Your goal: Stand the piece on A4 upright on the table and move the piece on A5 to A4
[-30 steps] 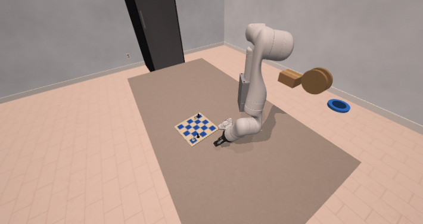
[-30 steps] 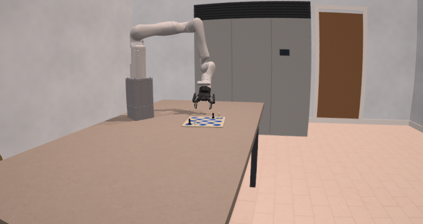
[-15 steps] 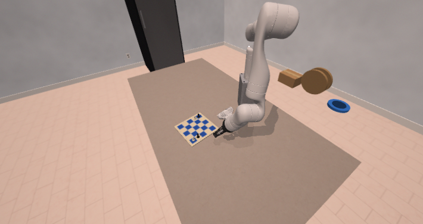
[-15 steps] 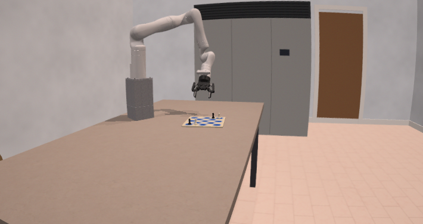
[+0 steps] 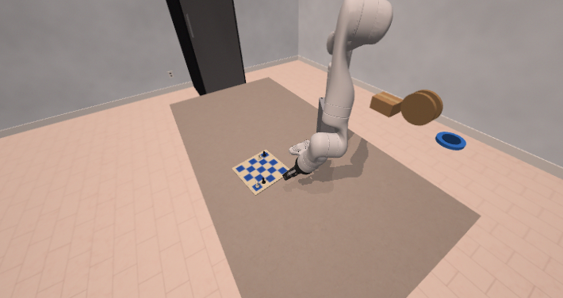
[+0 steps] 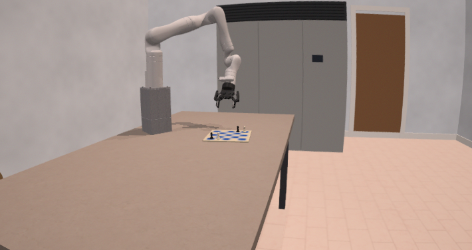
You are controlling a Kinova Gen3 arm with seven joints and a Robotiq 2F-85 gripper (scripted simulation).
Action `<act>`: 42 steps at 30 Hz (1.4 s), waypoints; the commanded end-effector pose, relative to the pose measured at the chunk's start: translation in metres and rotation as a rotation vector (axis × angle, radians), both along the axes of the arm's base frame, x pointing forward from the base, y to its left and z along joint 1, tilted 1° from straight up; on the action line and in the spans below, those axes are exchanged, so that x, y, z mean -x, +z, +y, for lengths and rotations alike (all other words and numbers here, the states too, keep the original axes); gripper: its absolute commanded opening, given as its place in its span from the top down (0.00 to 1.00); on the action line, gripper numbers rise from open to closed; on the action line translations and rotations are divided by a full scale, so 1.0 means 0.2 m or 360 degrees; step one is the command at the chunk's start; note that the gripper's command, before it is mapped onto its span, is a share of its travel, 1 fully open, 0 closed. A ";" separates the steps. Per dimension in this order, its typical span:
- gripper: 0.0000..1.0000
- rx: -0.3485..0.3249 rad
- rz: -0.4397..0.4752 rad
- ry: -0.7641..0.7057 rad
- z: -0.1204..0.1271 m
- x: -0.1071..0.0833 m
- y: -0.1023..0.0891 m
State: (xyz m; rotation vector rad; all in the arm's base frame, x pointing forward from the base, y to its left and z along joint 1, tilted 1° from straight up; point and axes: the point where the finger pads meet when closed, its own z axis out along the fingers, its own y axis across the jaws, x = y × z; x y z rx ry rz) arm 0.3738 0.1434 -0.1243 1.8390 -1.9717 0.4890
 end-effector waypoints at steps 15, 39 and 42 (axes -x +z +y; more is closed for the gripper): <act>0.00 -0.0469 -0.0441 -0.1633 -0.33 -0.25 0.09; 0.00 -0.0619 -0.0745 -0.2500 -0.64 -0.45 0.21; 0.00 -0.0619 -0.0745 -0.2500 -0.64 -0.45 0.21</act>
